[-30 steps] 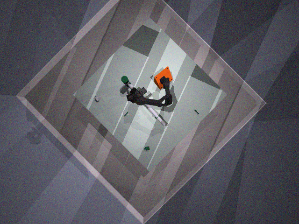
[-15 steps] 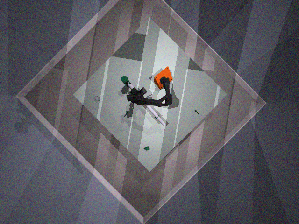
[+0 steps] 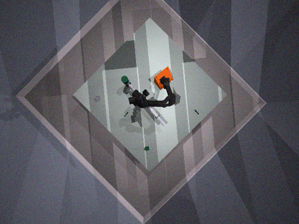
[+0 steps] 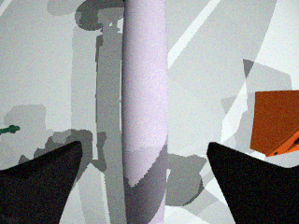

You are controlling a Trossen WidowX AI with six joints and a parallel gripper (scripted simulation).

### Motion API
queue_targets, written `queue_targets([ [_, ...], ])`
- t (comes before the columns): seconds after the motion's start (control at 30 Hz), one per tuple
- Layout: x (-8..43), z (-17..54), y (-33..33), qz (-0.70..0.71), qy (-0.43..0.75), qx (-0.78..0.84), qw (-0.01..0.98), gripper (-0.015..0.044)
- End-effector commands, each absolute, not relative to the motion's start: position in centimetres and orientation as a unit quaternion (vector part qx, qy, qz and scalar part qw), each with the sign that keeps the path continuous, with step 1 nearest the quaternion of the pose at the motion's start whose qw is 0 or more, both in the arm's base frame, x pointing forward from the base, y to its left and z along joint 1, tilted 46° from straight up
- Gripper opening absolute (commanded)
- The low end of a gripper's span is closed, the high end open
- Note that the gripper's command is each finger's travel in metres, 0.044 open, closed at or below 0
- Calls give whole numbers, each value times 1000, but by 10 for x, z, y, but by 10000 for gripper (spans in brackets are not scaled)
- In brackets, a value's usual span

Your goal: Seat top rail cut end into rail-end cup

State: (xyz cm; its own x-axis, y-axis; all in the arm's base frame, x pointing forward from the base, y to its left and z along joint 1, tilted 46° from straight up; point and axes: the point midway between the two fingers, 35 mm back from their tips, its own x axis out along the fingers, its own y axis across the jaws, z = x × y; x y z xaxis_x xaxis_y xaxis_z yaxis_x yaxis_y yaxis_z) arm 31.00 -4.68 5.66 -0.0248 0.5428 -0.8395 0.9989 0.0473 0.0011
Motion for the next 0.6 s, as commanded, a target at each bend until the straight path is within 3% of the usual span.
queue_targets([
  [0.0, 310, 65, -53, -330, 636, 606, 346, 440],
  [0.57, 307, 96, -71, -330, 636, 606, 345, 440],
])
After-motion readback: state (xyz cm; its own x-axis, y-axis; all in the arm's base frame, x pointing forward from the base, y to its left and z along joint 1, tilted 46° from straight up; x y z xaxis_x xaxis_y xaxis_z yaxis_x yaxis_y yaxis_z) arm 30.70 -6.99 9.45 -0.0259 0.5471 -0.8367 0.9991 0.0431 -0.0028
